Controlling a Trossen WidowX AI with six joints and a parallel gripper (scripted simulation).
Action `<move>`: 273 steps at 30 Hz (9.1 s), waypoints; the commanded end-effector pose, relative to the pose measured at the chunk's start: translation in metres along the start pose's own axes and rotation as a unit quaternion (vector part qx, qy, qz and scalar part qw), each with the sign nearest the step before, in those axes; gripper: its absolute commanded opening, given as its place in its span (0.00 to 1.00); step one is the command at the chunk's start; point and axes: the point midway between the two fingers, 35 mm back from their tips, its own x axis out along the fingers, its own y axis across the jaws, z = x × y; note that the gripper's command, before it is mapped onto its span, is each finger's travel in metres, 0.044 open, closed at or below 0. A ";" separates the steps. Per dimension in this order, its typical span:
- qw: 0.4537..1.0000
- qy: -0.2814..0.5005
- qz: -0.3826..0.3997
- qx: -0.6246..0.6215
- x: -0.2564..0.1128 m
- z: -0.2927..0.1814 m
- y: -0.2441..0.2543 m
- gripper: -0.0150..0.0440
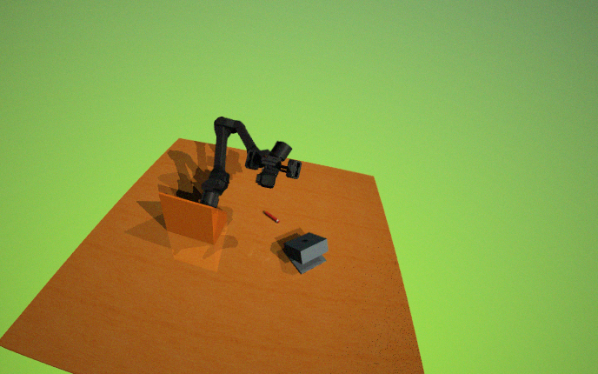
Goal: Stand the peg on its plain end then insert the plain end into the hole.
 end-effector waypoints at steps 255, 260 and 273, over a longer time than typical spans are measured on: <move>0.094 -0.437 0.722 0.528 -0.284 0.168 -0.064 0.34; 0.084 -0.439 0.710 0.544 -0.284 0.165 -0.061 0.34; 0.059 -0.442 0.679 0.583 -0.284 0.158 -0.056 0.34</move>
